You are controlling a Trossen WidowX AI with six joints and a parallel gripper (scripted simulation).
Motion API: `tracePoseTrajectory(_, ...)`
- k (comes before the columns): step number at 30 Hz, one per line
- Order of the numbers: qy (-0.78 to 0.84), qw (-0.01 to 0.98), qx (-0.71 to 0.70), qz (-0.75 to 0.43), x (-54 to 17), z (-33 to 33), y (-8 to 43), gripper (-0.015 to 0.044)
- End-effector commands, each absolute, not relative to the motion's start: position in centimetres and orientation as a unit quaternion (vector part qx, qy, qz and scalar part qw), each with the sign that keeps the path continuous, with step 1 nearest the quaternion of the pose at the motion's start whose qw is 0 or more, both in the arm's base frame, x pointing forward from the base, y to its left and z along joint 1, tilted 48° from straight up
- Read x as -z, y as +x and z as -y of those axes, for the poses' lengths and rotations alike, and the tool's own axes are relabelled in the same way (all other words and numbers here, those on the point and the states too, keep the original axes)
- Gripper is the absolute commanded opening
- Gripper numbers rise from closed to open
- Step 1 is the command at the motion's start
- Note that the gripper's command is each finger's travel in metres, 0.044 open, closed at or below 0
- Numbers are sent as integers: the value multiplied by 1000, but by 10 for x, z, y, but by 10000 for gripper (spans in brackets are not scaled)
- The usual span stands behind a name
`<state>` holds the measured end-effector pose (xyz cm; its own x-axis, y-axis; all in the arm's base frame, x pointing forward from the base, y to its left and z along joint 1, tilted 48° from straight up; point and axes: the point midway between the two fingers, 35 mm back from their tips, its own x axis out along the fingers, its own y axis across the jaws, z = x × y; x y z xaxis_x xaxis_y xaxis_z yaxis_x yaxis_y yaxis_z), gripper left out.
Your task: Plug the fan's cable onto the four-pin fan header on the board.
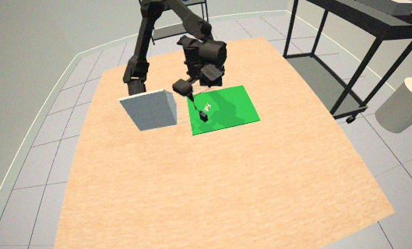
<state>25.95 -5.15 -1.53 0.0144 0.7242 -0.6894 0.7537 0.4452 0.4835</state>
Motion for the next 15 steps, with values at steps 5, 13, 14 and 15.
tracePoseTrajectory(5, 533, 474, 15, -701, 63, 2, 261, 440)
tracePoseTrajectory(13, 534, 471, 12, -702, 83, -24, 257, 440)
tracePoseTrajectory(14, 534, 471, 12, -702, 83, -24, 257, 440)
tracePoseTrajectory(15, 534, 471, 12, -702, 83, -24, 257, 440)
